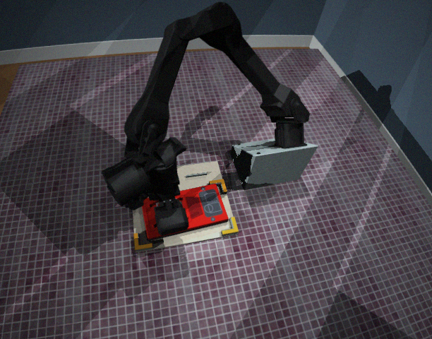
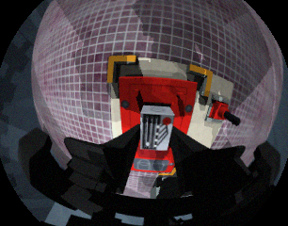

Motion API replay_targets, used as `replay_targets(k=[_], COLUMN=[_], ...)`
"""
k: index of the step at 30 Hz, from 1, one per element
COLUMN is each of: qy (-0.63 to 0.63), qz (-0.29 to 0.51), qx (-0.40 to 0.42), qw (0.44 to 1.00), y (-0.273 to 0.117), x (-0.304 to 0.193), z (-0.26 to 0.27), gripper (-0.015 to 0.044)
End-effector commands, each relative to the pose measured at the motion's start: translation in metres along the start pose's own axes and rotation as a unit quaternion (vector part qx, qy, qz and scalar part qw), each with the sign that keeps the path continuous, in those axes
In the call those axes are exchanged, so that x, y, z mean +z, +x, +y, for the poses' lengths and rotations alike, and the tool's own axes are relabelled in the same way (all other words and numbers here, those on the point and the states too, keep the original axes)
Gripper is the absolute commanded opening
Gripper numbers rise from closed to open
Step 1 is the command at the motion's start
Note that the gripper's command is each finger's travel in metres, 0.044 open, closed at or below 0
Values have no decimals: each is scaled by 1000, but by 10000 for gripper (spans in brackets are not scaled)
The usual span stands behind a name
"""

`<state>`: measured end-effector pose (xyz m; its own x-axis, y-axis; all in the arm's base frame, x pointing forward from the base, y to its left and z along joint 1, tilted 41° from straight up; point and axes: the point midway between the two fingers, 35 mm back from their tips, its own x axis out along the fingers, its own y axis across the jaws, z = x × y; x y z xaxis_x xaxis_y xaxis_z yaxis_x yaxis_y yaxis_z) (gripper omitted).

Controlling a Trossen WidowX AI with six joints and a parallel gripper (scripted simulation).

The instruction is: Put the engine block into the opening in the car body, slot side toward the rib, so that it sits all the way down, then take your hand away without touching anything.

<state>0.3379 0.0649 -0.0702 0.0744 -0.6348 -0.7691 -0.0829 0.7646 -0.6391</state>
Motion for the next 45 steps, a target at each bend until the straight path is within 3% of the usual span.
replay_targets(k=[1,26,37,45], qy=[-2,-2,0,0], qz=[-1,-1,0,0], qx=[-2,-2,-1,-1], qw=[1000,1000,1000,1000], y=[1,9,8,8], x=[0,0,0,0], z=[-1,0,0,0], gripper=[160,160,440,440])
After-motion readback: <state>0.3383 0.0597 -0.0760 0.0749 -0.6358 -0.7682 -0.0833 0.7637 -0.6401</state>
